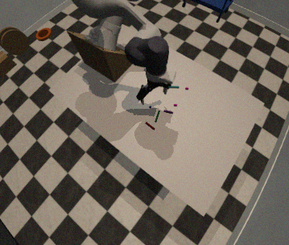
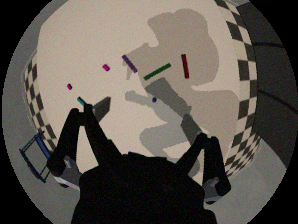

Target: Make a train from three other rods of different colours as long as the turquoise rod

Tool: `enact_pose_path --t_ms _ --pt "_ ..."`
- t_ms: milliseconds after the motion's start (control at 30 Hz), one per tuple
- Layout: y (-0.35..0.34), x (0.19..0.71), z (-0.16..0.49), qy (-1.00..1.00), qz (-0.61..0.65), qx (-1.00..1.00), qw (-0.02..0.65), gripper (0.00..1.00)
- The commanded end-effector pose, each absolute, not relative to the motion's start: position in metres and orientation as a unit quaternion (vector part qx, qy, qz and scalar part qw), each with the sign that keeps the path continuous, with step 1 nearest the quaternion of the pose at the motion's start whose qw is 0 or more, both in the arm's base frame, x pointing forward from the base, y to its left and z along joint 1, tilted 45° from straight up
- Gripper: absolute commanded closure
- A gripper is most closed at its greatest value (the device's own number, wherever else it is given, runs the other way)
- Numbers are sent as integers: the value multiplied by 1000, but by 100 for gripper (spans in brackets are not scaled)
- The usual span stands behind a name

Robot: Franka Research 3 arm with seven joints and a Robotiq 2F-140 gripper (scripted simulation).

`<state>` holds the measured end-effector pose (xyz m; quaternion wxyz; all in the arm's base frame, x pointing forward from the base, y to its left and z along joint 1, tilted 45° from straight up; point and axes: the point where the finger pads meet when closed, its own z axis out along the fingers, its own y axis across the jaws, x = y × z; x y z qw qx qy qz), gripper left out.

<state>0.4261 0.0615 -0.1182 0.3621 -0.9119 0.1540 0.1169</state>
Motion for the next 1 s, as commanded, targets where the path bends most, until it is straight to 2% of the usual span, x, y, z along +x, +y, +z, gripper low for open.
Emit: enact_pose_path --t_ms 0,967 --pt "64 434 -114 232 141 -897 348 0" --pt "94 460 -88 414 207 -832 306 0"
